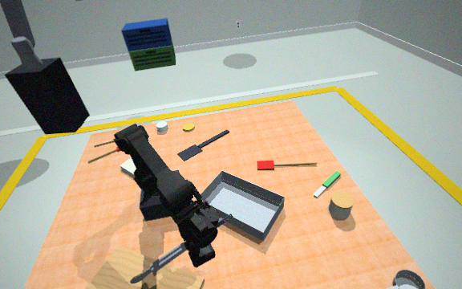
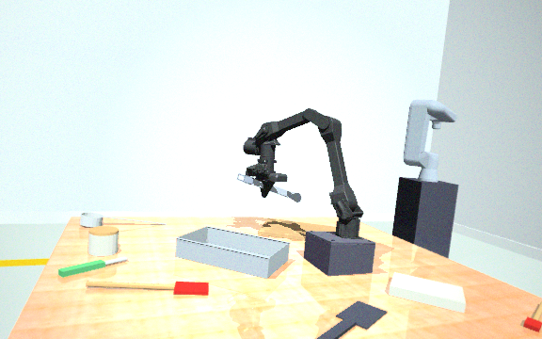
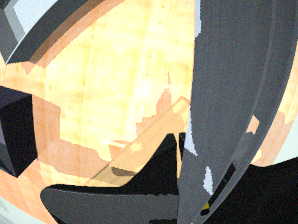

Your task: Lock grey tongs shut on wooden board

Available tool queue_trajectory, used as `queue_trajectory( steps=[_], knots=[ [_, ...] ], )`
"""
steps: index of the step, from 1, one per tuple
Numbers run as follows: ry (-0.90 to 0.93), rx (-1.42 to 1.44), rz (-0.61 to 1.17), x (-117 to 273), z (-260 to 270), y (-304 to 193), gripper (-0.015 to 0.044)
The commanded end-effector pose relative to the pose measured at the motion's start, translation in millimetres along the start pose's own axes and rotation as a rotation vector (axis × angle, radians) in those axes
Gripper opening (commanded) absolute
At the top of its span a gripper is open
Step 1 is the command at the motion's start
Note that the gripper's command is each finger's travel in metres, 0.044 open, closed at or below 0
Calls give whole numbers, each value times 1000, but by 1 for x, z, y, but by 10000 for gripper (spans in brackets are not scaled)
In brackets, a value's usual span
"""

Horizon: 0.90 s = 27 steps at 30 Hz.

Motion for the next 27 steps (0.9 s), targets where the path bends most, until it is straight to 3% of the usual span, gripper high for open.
queue_trajectory(
  steps=[1, 27],
  knots=[
    [-9, -188, -3, 3, 1, -10, -150],
    [-9, -1249, -5, 3, 10, -65, -150]
  ],
)
Point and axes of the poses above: the point midway between the two fingers, 35 mm back from their tips, its own x axis back along the fingers, its own z axis across the jaws, y = z × x, the point moved 3 cm from there along x, back along the fingers, and after that the axes turned 14 degrees about x, right-handed, at the moved point
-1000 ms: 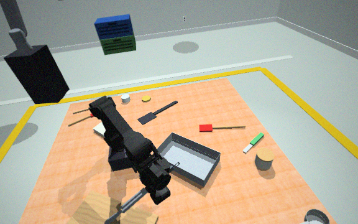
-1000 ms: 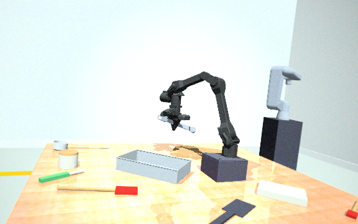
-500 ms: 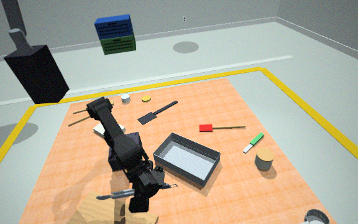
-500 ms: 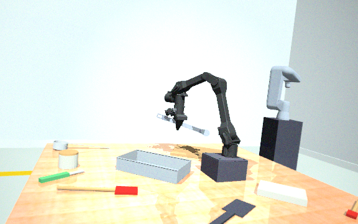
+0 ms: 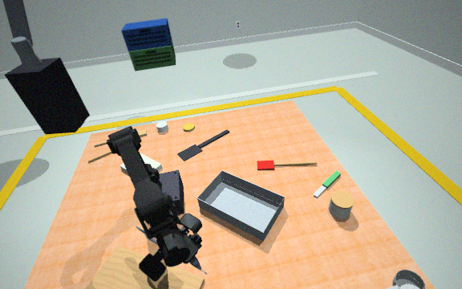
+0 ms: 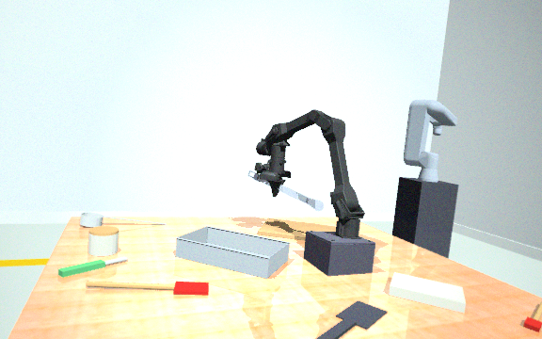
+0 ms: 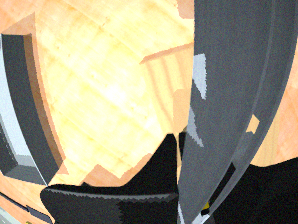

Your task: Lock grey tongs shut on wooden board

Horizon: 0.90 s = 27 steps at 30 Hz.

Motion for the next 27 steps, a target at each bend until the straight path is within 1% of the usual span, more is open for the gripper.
queue_trajectory(
  steps=[1, 27],
  knots=[
    [-3, -189, -11, 4, -7, -6, -150],
    [-2, -1249, -11, 4, -47, -46, -150]
  ],
)
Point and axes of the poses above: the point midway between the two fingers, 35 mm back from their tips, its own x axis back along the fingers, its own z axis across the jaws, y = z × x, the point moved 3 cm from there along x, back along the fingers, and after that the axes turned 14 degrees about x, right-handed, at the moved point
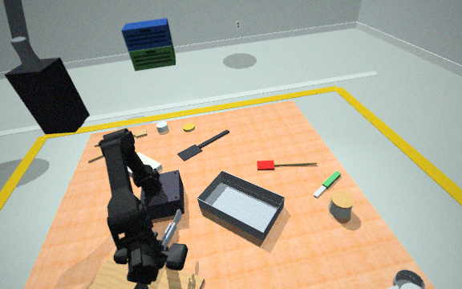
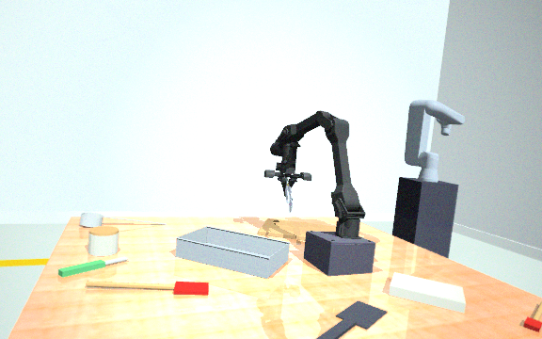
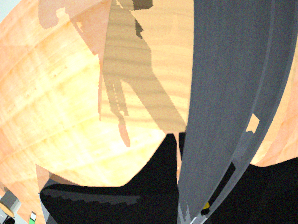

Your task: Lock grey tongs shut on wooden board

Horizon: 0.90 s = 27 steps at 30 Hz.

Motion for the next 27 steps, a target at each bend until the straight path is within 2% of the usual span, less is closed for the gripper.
queue_trajectory(
  steps=[1, 27],
  knots=[
    [7, -189, -7, 4, -9, 2, -150],
    [7, -1249, -9, 4, -65, 10, -150]
  ],
)
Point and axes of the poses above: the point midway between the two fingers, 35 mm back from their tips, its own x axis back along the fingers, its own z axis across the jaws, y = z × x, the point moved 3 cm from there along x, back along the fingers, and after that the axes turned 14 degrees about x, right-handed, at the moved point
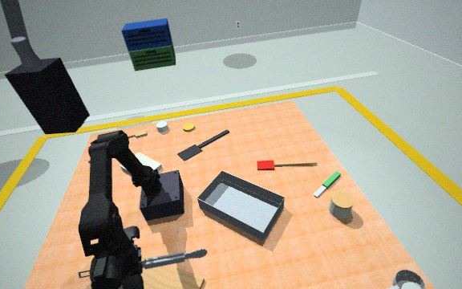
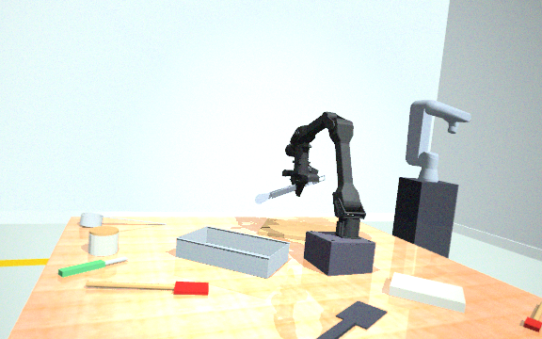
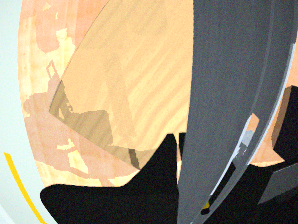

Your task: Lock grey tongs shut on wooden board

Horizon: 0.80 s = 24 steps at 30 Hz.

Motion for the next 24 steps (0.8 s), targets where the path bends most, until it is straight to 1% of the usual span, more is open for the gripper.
queue_trajectory(
  steps=[1, 19, 24],
  knots=[
    [12, -189, 2, 4, -3, 9, -150],
    [12, -915, 1, 5, -21, 43, -150],
    [12, -942, 1, 5, -21, 44, -150]
  ],
)
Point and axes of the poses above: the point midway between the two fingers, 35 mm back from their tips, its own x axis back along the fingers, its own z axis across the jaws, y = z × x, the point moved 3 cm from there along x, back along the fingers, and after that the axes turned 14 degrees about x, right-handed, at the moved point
